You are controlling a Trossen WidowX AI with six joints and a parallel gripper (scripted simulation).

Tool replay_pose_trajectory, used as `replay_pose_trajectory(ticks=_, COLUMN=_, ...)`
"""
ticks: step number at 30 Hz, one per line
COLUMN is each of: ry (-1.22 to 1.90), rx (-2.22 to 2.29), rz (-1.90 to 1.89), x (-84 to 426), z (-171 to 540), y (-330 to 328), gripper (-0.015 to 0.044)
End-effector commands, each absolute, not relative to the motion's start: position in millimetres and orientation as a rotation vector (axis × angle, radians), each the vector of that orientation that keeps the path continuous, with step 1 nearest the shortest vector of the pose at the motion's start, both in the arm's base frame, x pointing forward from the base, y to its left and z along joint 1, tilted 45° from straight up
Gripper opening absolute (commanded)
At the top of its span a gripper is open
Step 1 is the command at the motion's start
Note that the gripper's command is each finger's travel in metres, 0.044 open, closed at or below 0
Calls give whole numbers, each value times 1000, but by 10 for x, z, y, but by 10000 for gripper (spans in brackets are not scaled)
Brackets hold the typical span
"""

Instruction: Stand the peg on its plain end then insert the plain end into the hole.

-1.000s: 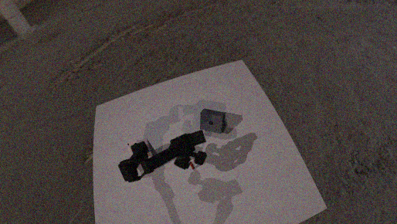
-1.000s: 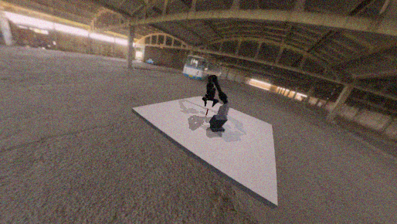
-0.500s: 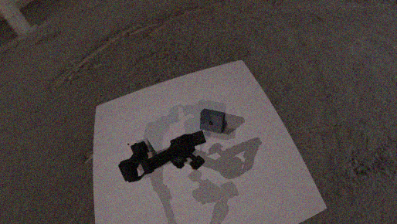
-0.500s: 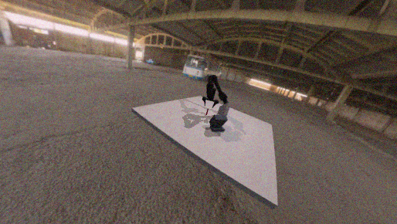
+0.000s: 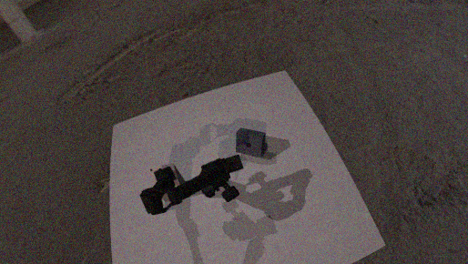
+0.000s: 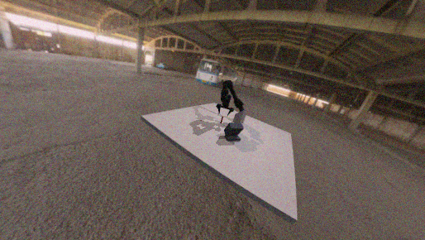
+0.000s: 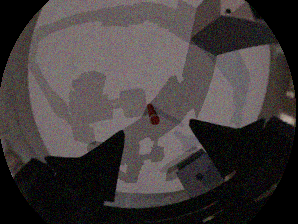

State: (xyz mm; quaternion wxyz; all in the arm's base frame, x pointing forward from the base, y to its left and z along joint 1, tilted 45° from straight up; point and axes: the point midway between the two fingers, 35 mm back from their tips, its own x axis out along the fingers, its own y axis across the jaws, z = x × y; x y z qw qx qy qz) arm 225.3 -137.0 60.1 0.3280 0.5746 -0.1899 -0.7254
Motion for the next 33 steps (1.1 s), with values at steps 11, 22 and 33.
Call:
replay_pose_trajectory(ticks=11, ry=-498, rx=1499, rz=-1903, x=2228, z=442, y=-1526, gripper=440)
replay_pose_trajectory(ticks=22, ry=-498, rx=1498, rz=-1903, x=2202, z=317, y=-1654, gripper=440)
replay_pose_trajectory(ticks=33, ry=-501, rx=1495, rz=-1901, x=2160, z=200, y=-1780, gripper=440)
